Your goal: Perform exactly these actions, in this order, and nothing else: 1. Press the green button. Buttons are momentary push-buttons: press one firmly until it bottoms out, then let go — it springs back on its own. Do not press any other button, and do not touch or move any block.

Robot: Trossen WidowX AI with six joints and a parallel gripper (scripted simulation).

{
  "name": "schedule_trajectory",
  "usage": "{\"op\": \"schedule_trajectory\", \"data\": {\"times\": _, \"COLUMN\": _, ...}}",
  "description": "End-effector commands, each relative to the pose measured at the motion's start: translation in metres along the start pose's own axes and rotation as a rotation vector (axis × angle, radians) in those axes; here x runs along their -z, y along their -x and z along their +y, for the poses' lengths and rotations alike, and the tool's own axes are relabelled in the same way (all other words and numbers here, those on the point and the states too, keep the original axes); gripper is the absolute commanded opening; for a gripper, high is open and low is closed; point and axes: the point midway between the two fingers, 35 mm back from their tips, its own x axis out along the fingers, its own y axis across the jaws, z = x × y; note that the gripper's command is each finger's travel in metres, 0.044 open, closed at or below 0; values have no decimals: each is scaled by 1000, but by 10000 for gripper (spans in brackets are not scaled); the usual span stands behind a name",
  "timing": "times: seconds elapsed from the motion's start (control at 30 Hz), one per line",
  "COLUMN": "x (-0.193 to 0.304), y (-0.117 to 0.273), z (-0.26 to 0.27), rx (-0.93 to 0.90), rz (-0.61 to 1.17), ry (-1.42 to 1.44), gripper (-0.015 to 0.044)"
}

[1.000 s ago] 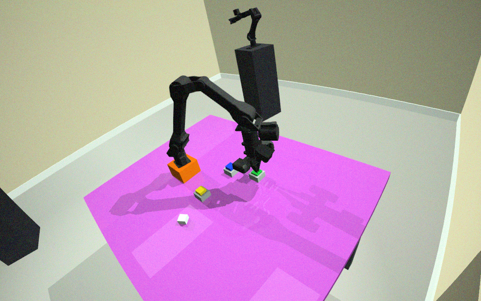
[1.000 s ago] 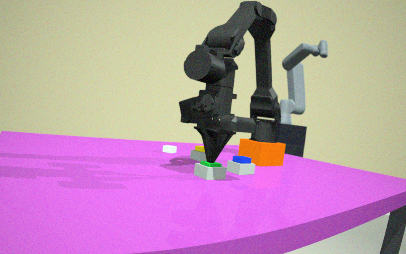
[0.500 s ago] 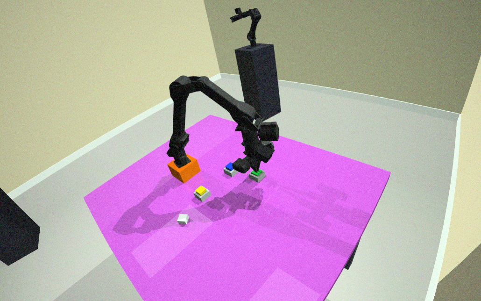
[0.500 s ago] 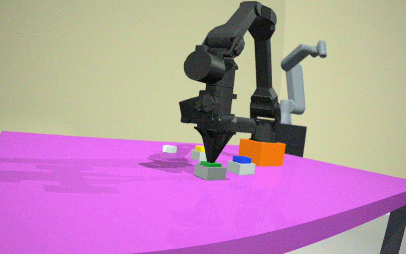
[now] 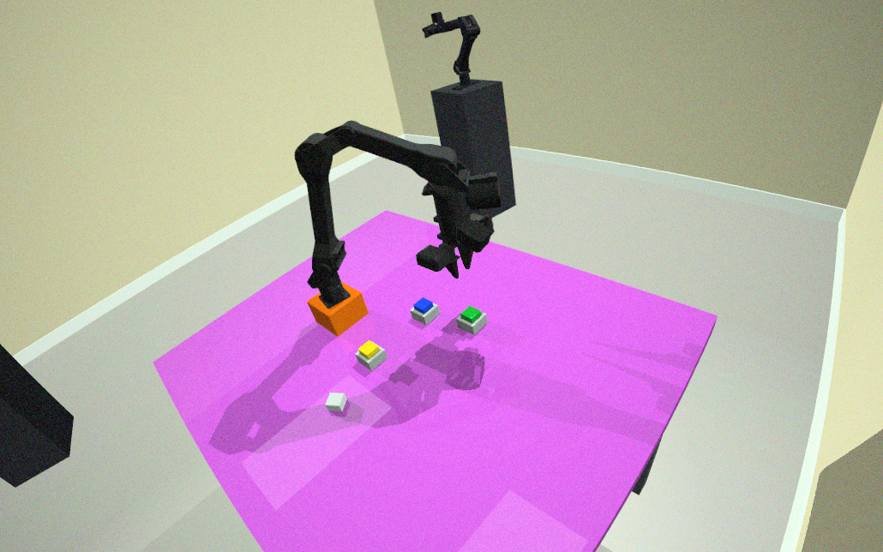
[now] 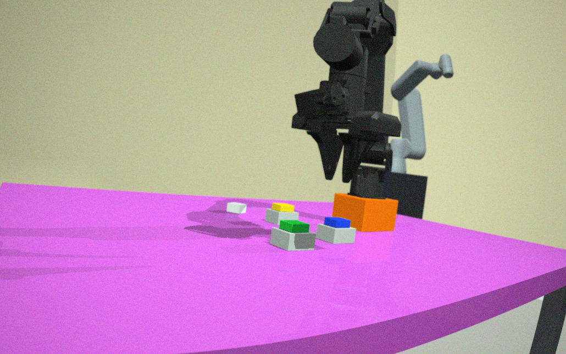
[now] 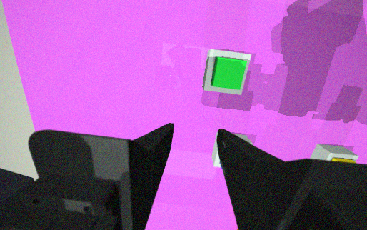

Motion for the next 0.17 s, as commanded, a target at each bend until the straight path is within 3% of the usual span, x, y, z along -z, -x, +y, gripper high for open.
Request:
{"op": "schedule_trajectory", "data": {"times": 0.0, "x": 16, "y": 20, "z": 10, "rx": -6, "rz": -3, "ry": -8, "gripper": 283}}
{"op": "schedule_trajectory", "data": {"times": 0.1, "x": 16, "y": 20, "z": 10, "rx": -6, "rz": -3, "ry": -8, "gripper": 361}}
{"op": "schedule_trajectory", "data": {"times": 0.13, "x": 16, "y": 20, "z": 10, "rx": -6, "rz": -3, "ry": -8, "gripper": 361}}
